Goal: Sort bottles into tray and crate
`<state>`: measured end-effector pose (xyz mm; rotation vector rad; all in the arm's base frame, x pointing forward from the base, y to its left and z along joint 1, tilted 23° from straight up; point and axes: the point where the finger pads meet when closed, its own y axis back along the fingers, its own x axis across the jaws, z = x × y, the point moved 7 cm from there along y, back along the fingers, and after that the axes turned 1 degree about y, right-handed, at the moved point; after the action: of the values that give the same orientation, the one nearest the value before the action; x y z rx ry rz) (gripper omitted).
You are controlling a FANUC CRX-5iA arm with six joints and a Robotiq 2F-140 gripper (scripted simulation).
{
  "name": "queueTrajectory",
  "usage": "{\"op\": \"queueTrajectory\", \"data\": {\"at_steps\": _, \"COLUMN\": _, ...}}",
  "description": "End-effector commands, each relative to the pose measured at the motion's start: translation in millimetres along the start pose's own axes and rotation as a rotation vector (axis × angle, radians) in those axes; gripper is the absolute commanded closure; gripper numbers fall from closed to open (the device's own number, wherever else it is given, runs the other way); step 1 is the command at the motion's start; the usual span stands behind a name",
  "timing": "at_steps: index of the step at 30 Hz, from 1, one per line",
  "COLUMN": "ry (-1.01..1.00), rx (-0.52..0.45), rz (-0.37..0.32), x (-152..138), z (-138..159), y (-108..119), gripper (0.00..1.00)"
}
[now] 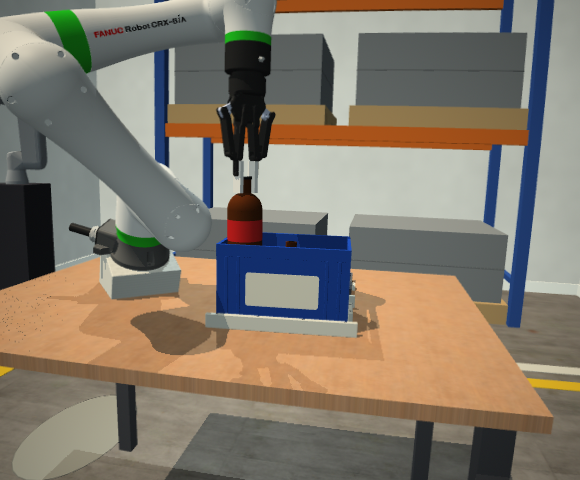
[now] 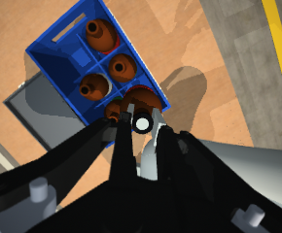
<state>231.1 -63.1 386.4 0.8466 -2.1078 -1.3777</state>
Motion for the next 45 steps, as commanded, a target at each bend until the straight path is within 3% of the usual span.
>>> {"op": "queueTrajectory", "data": {"at_steps": 1, "ry": 0.000, "rx": 0.001, "rz": 0.000, "x": 0.0, "z": 0.3, "y": 7.6, "gripper": 1.00}}
{"op": "queueTrajectory", "data": {"at_steps": 10, "ry": 0.000, "rx": 0.002, "rz": 0.000, "x": -0.1, "z": 0.9, "y": 28.6, "gripper": 1.00}}
{"op": "queueTrajectory", "data": {"at_steps": 45, "ry": 0.000, "rx": 0.002, "rz": 0.000, "x": -69.6, "z": 9.2, "y": 29.3, "gripper": 1.00}}
